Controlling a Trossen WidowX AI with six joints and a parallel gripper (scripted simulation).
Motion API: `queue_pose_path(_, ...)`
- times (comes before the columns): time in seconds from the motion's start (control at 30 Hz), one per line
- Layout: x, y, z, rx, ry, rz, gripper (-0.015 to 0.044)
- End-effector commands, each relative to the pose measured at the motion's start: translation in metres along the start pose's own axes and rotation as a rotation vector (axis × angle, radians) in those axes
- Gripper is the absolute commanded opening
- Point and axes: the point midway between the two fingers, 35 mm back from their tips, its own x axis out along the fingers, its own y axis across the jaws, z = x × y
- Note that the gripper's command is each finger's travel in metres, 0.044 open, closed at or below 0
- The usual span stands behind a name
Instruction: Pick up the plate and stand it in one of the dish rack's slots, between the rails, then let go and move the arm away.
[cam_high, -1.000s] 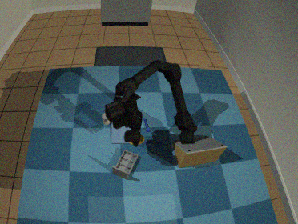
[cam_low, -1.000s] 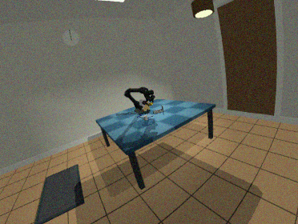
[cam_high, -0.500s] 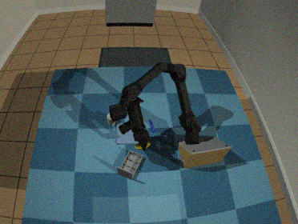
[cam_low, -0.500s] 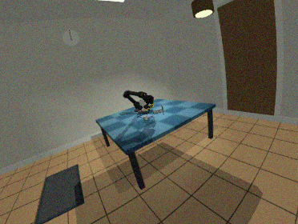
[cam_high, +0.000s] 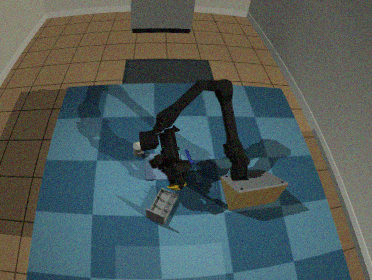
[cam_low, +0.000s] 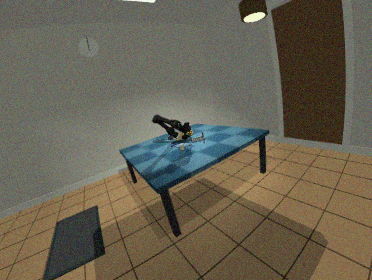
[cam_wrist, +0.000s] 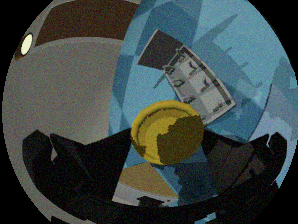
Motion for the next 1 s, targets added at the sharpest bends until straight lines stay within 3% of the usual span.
queue_pose_path(0.0, 0.003, -0.004, -0.001, -0.096, -0.059, 0.063, 0.0000)
queue_pose_path(0.53, 0.007, -0.022, -0.004, -0.423, -0.314, 0.162, 0.0000)
queue_pose_path(0.97, 0.004, -0.033, -0.008, -0.692, -0.568, 0.146, 0.0000)
